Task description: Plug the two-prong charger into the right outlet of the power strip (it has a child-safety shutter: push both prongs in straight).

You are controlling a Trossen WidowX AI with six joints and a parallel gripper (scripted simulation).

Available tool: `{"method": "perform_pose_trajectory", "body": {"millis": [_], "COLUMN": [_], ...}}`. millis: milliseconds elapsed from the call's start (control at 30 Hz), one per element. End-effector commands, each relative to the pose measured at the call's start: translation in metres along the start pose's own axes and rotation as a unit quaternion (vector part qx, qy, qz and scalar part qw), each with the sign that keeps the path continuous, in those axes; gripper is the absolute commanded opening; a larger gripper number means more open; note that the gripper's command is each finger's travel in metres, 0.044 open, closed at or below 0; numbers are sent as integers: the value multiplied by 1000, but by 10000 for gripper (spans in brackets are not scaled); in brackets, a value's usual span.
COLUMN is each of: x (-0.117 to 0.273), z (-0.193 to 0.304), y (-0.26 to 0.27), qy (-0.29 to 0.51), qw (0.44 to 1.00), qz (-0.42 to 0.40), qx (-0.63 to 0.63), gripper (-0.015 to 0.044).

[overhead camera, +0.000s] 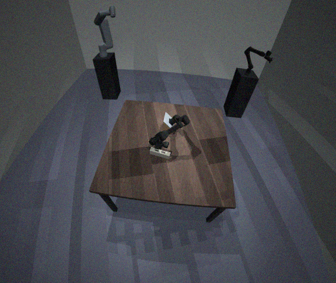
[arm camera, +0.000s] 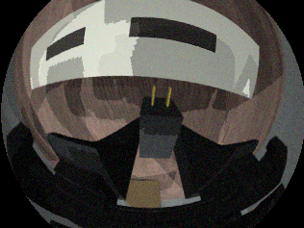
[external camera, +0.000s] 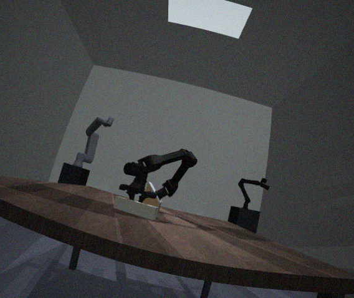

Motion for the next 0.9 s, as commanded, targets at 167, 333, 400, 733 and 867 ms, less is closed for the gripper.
{"method": "perform_pose_trajectory", "body": {"millis": [167, 333, 400, 733, 867], "x": [2, 2, 2, 3, 3], "z": [-2, -3, -3, -4, -4], "y": [0, 0, 0, 0, 0], "qy": [-1, -1, -1, -1, -1], "qw": [1000, 1000, 1000, 1000, 1000], "qz": [2, 2, 2, 2, 2], "qx": [2, 2, 2, 2, 2], "gripper": [0, 0, 0, 0, 0]}}
Point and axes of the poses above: the point midway between the two fingers, 35 mm back from their tips, its own x axis back along the fingers, its own y axis across the jaws, z = x × y, the point moved 7 cm from there along x, back along the fingers, and after that the axes turned 6 degrees about x, right-handed, at the moved point
